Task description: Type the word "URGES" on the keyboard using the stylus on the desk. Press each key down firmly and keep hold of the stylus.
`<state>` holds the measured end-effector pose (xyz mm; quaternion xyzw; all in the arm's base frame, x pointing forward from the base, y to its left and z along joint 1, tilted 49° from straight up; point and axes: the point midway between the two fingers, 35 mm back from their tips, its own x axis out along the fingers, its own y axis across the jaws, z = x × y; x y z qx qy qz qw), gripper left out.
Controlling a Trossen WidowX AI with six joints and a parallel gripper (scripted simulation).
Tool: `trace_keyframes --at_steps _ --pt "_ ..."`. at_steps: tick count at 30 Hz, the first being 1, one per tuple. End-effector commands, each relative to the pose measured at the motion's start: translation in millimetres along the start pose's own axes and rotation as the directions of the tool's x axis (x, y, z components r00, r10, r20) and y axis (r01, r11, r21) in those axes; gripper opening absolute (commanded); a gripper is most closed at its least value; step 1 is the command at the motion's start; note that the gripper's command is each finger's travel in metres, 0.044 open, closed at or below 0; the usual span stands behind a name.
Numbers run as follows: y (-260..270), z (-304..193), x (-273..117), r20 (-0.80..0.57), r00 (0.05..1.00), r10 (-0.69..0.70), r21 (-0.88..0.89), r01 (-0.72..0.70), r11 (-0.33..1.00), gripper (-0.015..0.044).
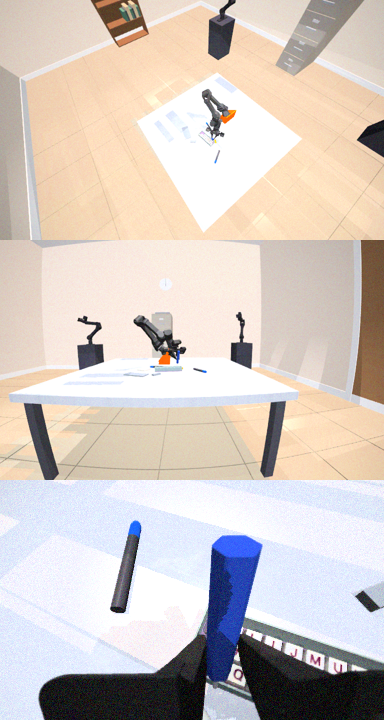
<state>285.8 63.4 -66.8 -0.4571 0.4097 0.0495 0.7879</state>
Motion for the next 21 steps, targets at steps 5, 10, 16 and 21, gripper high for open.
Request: trace_keyframes --at_steps 5,10,16,21 --pt "-64.2 21.6 -18.2 0.151 0.965 -0.216 0.181 0.188 0.965 0.0" --pt "-89.8 21.0 -32.3 0.195 0.931 -0.309 0.258 0.255 0.932 0.0" --pt "-90.7 20.9 -32.9 0.196 0.929 -0.313 0.261 0.258 0.93 0.0" --pt "-92.3 17.5 -28.2 0.196 0.93 -0.312 0.261 0.257 0.931 0.0"
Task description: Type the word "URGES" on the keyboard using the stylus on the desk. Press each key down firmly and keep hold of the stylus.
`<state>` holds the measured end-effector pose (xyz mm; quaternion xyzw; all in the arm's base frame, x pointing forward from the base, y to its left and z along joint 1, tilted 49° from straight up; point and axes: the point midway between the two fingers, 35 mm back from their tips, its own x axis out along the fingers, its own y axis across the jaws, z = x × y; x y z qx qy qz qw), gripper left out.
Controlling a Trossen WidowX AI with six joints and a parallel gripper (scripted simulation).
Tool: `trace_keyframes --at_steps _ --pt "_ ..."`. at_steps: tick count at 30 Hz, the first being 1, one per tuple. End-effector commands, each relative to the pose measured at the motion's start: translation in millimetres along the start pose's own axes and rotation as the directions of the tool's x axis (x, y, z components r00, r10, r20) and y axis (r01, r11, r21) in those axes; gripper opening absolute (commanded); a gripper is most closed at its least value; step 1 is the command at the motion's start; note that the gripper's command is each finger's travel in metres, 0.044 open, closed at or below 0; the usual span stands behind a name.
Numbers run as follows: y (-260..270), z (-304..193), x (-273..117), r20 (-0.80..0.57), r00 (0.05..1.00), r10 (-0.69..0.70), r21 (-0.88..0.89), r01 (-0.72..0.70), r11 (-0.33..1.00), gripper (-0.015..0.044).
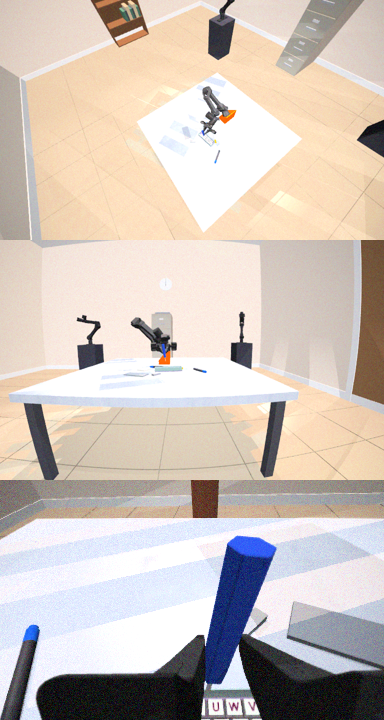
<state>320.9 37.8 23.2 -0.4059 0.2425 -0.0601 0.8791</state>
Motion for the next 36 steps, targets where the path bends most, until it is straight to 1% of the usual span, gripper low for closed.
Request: trace_keyframes --at_steps 1,9,20,23,36 --pt "-1.8 -8.8 3.9 -0.007 1.0 0.001 -0.006 -0.001 1.0 0.0" --pt "-8.8 -30.0 20.6 -0.006 1.0 -0.001 -0.008 0.001 1.0 0.0" --pt "-9.0 -30.5 20.9 -0.006 1.0 -0.001 -0.008 0.001 1.0 0.0" --pt "-8.4 -32.2 20.8 -0.006 1.0 -0.001 -0.008 0.001 1.0 0.0079" --pt "-8.4 -34.8 22.0 -0.007 1.0 -0.001 -0.009 0.001 1.0 0.0081"
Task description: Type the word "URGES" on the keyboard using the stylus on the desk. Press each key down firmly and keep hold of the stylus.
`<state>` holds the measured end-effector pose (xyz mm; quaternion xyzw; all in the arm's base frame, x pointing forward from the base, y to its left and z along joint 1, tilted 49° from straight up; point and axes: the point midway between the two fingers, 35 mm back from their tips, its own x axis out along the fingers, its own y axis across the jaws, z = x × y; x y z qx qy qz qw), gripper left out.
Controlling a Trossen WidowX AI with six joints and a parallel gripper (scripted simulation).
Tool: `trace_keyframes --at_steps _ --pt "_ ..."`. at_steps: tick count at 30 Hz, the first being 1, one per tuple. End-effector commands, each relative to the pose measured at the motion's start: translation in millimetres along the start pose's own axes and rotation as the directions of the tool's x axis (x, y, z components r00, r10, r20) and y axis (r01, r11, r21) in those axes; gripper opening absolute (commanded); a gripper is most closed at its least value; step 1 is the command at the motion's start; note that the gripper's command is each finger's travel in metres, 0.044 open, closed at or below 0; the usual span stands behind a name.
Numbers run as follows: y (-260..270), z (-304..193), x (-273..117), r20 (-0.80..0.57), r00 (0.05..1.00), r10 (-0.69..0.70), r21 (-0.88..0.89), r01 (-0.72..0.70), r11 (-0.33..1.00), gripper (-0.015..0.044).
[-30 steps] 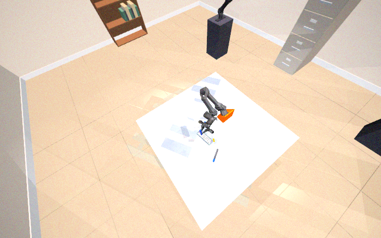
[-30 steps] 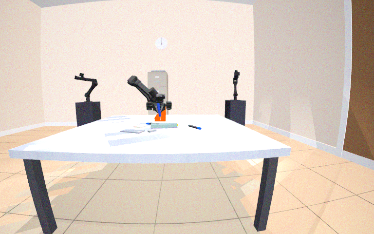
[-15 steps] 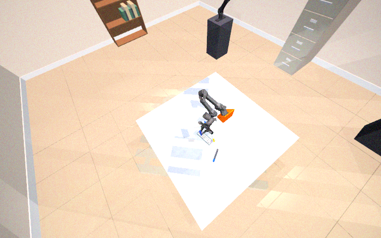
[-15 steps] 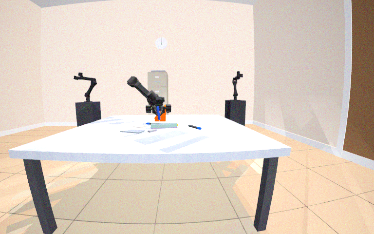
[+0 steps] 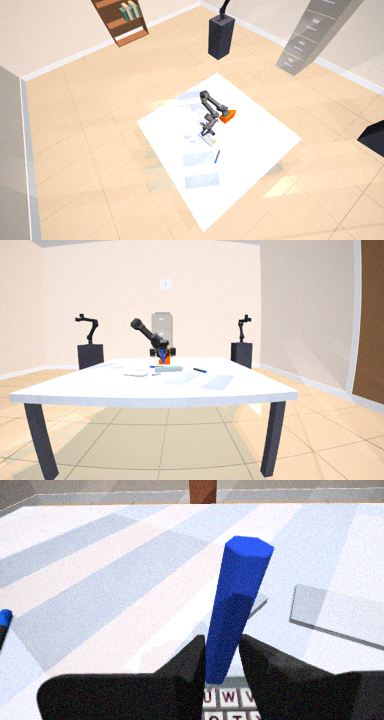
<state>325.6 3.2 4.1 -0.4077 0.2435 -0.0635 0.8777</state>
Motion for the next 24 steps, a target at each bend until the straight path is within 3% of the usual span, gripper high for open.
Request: trace_keyframes --at_steps 1,24 --pt "0.8 -3.2 0.4 -0.002 1.0 0.005 -0.006 -0.005 1.0 0.0081" --pt "0.7 -10.4 4.3 -0.002 1.0 0.005 -0.006 -0.005 1.0 0.0081"
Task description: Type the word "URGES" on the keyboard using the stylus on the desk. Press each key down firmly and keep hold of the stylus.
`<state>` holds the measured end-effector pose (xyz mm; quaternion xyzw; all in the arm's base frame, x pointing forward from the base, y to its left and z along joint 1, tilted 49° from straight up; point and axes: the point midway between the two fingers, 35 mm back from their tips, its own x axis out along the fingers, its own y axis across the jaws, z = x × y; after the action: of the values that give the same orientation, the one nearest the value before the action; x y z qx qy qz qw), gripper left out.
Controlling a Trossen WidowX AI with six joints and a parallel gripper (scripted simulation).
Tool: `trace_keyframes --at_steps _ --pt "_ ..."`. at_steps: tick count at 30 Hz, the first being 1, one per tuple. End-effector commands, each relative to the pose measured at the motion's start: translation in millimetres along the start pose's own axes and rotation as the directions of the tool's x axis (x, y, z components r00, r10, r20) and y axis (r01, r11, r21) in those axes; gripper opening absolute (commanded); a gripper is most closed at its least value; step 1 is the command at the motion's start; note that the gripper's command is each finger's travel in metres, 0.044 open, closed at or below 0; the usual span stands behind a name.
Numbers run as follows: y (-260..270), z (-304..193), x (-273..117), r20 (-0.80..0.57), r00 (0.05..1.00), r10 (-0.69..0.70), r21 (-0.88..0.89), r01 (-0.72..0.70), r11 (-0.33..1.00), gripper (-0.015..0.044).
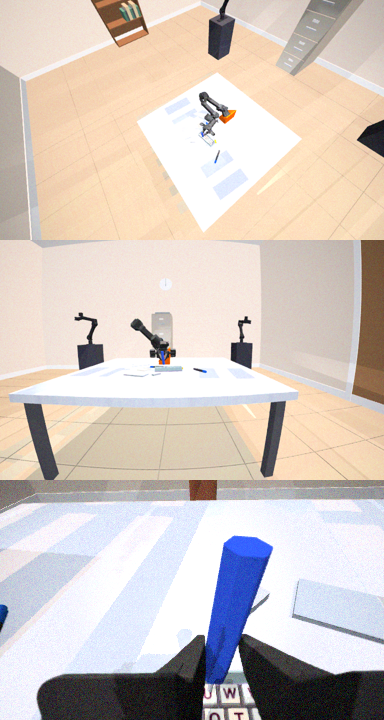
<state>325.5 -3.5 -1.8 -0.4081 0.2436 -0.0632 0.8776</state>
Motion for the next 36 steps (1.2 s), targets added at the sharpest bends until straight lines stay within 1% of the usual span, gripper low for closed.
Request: trace_keyframes --at_steps 1,36 --pt "0.7 -2.5 0.1 -0.002 1.0 0.005 -0.005 -0.005 1.0 0.0081" --pt "0.6 -8.2 3.2 -0.002 1.0 0.005 -0.006 -0.005 1.0 0.0081"
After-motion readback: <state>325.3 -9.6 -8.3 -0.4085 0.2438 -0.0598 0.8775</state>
